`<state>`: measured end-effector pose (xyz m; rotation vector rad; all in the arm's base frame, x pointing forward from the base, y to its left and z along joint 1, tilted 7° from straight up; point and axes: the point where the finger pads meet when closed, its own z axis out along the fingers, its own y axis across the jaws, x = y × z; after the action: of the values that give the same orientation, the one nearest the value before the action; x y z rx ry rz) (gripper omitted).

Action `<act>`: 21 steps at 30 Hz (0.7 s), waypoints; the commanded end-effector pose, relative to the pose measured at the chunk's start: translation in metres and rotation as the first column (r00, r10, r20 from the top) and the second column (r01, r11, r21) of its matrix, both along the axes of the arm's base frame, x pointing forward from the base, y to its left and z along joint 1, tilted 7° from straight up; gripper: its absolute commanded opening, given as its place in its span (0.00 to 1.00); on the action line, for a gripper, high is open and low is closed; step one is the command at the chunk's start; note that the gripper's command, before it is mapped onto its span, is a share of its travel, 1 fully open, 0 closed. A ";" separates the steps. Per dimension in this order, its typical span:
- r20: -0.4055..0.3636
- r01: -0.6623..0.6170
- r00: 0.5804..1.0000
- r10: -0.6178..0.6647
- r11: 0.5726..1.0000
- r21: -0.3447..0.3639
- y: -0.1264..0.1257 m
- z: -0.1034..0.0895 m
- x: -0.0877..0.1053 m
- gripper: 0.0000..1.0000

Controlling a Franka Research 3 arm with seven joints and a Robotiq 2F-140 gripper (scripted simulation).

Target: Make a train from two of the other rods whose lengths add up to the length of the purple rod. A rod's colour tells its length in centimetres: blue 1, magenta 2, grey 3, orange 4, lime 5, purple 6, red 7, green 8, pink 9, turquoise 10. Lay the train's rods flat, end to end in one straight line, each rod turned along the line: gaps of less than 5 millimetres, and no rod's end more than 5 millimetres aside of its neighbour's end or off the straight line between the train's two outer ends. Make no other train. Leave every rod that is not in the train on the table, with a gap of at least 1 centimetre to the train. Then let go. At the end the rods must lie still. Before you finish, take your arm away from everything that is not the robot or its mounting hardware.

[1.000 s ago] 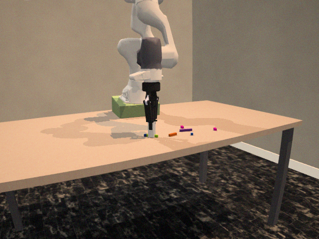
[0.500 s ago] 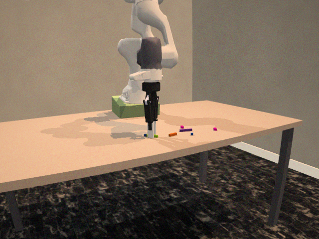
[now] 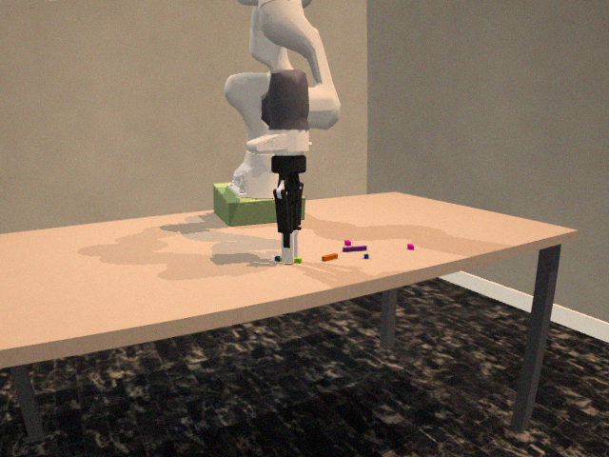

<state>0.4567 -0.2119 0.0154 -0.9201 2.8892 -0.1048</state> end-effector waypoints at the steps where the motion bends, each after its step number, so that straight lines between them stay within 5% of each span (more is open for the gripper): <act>1: -0.001 -0.003 1.000 0.003 1.000 0.001 0.000 0.007 -0.001 0.15; 13: -0.001 -0.003 1.000 0.003 1.000 0.001 0.002 0.066 -0.008 0.15; 21: -0.001 -0.003 1.000 0.003 1.000 0.001 0.003 0.084 -0.011 0.15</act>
<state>0.4553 -0.2119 0.0977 -0.9246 2.8658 -0.1306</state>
